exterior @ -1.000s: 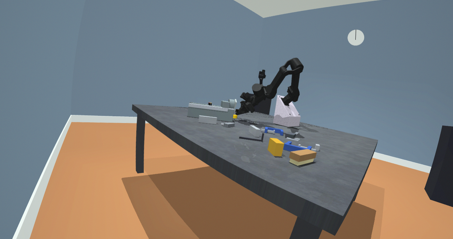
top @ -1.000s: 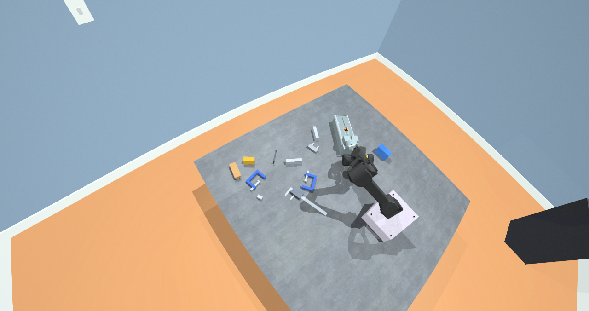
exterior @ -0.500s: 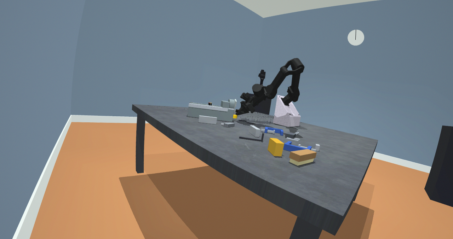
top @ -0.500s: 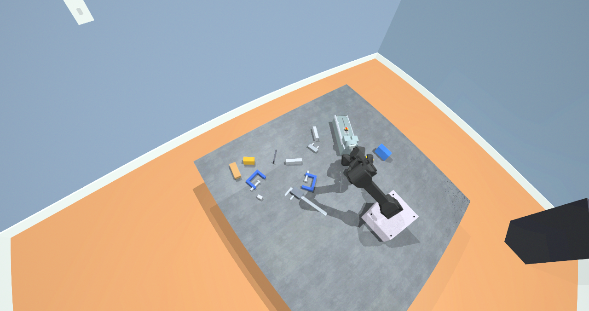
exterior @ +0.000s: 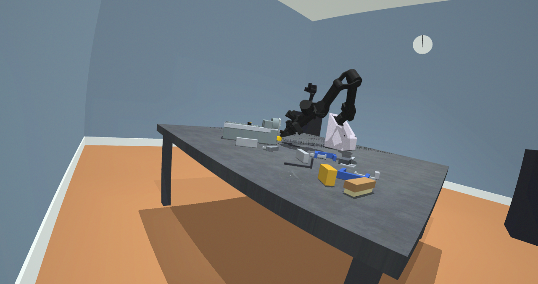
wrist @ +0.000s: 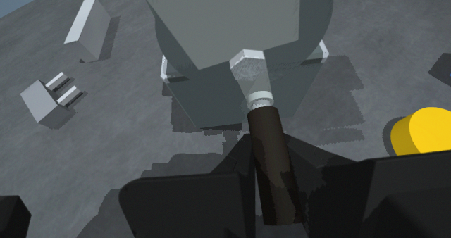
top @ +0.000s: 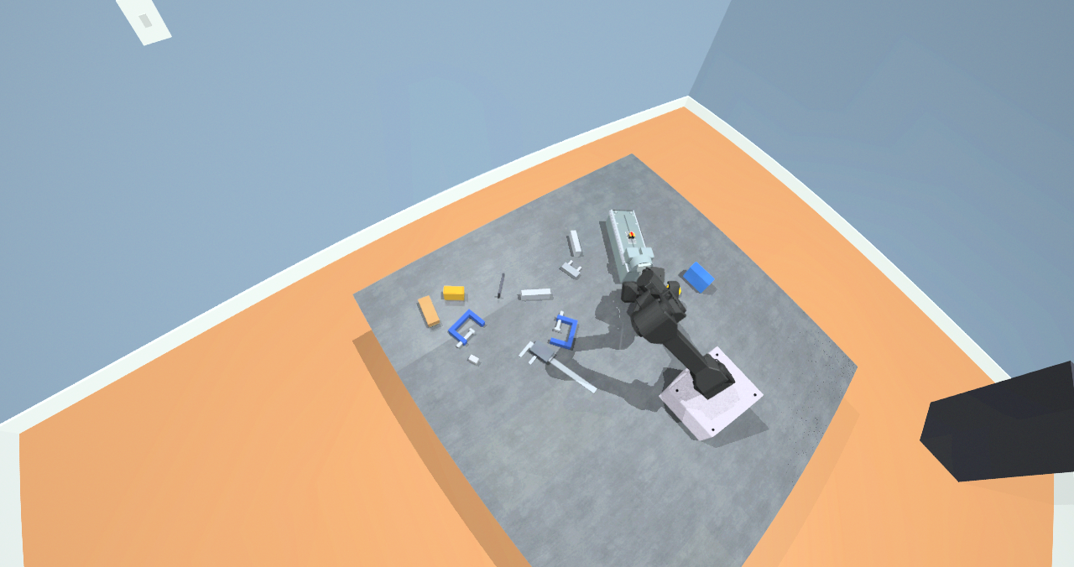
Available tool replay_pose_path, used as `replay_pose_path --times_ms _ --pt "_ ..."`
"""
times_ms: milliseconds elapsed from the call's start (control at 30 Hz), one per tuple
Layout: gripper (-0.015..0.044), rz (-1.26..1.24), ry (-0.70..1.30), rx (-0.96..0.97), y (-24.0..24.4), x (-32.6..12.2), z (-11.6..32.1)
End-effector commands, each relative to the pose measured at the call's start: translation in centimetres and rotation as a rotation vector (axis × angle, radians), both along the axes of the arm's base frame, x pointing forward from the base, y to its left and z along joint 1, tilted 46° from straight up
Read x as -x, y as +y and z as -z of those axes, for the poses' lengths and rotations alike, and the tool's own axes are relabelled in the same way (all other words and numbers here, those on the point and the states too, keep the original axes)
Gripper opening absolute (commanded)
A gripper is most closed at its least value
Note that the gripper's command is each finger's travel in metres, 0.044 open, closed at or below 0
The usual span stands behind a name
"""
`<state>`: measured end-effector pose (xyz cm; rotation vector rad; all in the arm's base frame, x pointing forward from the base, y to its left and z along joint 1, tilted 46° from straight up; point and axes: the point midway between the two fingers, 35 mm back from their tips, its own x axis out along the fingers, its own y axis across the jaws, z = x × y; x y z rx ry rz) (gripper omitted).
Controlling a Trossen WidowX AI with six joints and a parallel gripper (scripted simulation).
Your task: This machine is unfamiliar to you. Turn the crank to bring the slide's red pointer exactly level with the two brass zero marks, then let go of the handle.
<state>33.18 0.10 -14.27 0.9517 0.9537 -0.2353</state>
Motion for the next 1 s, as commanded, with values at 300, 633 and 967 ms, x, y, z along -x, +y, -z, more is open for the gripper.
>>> replay_pose_path --times_ms 300,633,967 --pt "0.0 -0.02 -0.015 -0.013 0.76 -0.6 -0.53" --pt "0.0 -0.02 -0.015 -0.013 0.86 -0.7 -0.69" --pt "0.0 -0.02 -0.015 -0.013 0.96 -0.82 -0.87"
